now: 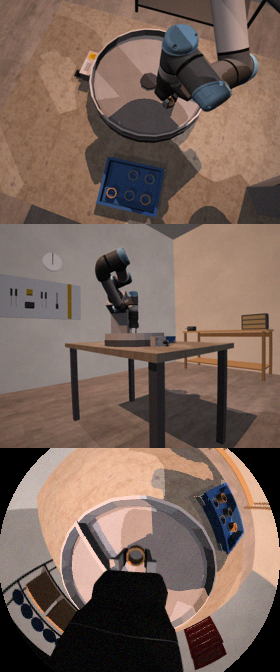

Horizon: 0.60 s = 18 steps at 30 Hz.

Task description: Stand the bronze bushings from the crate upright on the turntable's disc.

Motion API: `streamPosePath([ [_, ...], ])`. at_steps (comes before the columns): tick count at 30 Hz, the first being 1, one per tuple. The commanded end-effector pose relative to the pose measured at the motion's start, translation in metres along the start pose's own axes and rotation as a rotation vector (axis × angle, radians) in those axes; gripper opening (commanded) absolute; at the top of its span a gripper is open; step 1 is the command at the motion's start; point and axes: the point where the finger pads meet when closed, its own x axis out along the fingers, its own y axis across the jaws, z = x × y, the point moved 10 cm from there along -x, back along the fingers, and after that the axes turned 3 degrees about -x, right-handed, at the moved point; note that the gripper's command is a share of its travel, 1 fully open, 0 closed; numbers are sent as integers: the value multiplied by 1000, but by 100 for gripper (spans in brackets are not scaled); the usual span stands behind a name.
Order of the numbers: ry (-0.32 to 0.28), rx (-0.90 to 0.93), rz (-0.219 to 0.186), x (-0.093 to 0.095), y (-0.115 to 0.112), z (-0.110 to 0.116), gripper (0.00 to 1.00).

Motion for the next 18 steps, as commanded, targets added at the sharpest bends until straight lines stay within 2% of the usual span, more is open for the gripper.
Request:
streamPosePath([
  [1, -3, 2, -1, 1, 0, 1, 0],
  [10, -3, 2, -1, 1, 0, 1, 0],
  [11, -3, 2, -1, 1, 0, 1, 78],
  [18, -3, 2, -1, 1, 0, 1, 78],
])
